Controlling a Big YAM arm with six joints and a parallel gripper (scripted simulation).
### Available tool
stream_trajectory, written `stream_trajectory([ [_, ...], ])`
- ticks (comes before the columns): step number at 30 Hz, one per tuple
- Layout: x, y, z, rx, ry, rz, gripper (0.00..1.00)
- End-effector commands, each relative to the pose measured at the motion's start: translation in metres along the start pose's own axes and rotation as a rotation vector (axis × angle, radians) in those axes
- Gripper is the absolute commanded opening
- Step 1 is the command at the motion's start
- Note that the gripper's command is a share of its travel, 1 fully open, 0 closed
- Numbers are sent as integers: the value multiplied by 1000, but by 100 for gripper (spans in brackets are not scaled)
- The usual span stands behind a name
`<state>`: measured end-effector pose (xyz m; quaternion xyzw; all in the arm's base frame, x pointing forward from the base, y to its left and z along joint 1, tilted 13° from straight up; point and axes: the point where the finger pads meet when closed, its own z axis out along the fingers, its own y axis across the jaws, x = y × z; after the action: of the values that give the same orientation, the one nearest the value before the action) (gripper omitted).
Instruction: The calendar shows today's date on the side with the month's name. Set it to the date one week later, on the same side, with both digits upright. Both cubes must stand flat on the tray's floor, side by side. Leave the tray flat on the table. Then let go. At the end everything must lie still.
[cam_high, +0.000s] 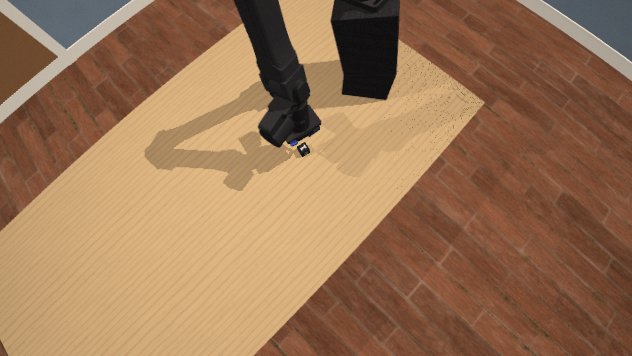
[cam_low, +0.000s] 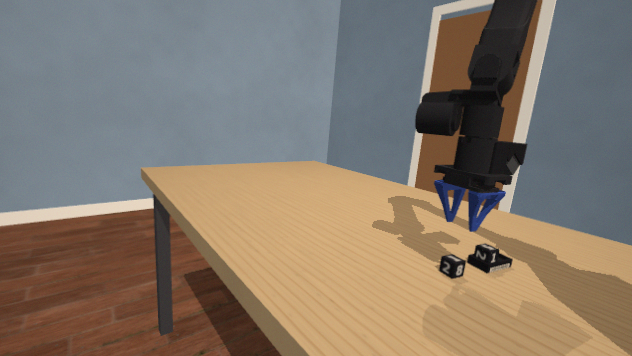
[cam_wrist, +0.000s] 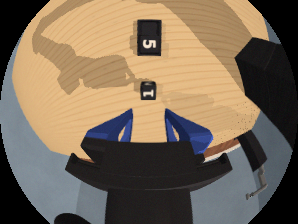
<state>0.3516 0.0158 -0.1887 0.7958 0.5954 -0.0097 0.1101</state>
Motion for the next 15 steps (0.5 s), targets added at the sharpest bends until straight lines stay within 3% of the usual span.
stream_trajectory([
  [1, -1, 4, 4, -4, -4, 18, 46],
  [15, -1, 6, 5, -9, -2, 20, 46],
])
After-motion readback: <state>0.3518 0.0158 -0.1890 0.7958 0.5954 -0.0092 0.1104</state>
